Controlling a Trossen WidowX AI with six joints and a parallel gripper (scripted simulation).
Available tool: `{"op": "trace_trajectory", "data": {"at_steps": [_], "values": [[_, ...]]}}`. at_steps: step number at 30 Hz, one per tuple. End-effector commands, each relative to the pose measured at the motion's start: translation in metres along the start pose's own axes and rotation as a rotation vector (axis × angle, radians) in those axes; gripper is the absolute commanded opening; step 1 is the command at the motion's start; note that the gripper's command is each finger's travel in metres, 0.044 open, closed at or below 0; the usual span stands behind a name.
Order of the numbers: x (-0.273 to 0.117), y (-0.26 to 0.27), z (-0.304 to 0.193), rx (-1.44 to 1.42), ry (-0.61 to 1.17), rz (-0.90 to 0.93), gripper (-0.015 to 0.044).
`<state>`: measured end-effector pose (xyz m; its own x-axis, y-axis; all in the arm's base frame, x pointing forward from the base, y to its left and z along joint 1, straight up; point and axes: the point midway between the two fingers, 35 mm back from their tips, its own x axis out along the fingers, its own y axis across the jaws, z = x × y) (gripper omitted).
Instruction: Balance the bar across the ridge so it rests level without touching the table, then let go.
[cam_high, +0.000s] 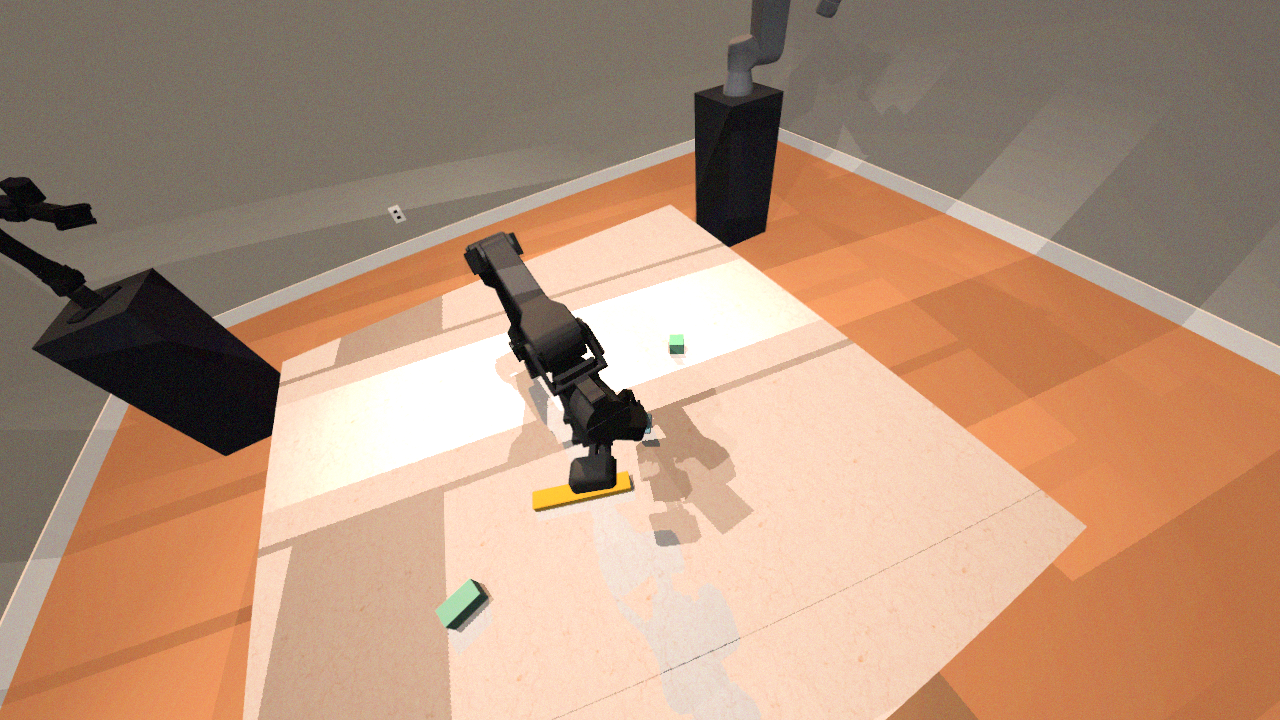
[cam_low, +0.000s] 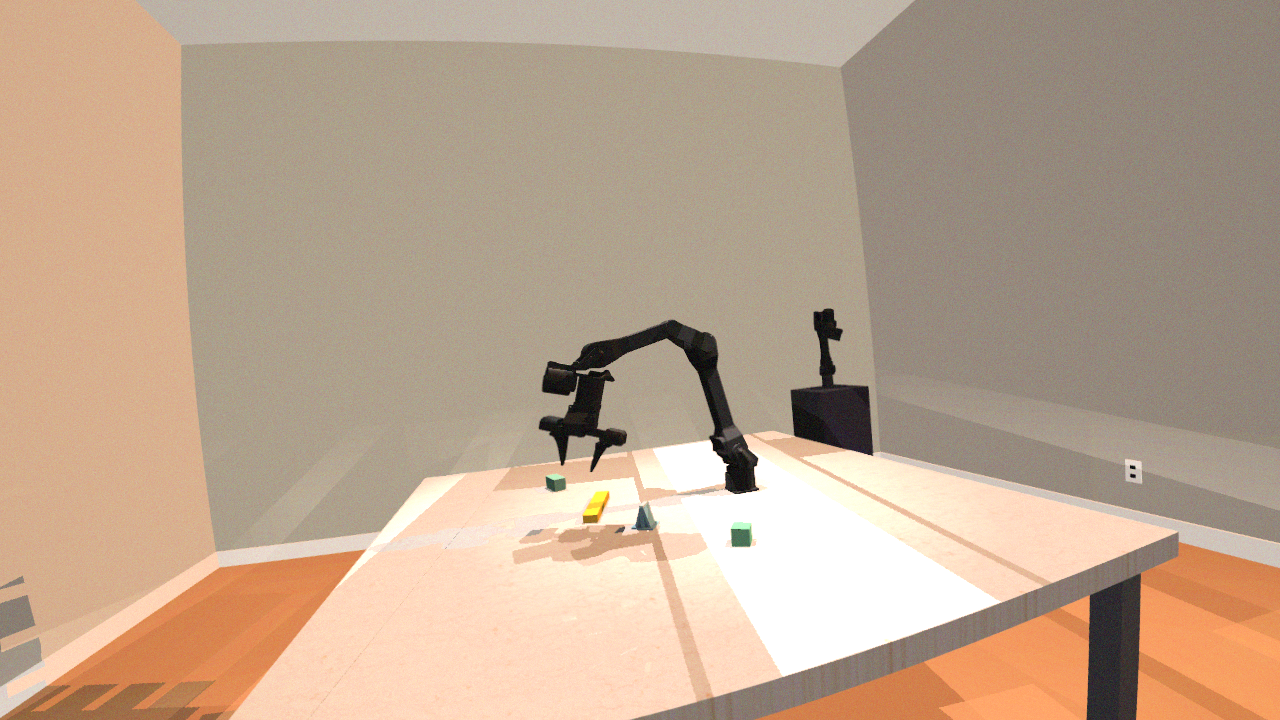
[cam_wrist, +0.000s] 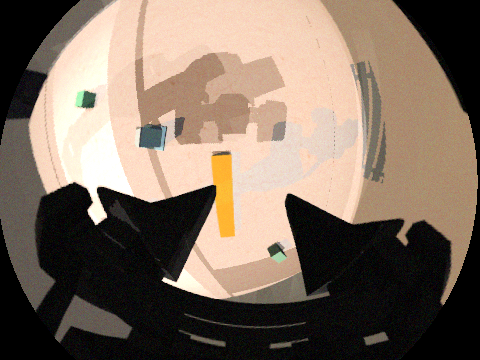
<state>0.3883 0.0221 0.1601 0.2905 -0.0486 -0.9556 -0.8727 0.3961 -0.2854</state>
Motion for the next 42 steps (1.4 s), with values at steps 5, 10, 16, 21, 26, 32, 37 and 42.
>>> {"op": "trace_trajectory", "data": {"at_steps": [5,10,16,21,26,32,37,42], "values": [[0.028,0.018,-0.036,-0.091,0.046,0.236,0.0315],[0.031,0.02,-0.039,-0.098,0.047,0.259,0.0315],[0.057,0.026,-0.04,-0.098,0.047,0.259,0.0315],[0.074,0.032,-0.041,-0.098,0.047,0.259,0.0315],[0.076,0.032,-0.042,-0.098,0.047,0.259,0.0315],[0.085,0.035,-0.042,-0.098,0.047,0.259,0.0315],[0.093,0.037,-0.043,-0.098,0.047,0.259,0.0315],[0.098,0.038,-0.043,-0.098,0.047,0.259,0.0315]]}}
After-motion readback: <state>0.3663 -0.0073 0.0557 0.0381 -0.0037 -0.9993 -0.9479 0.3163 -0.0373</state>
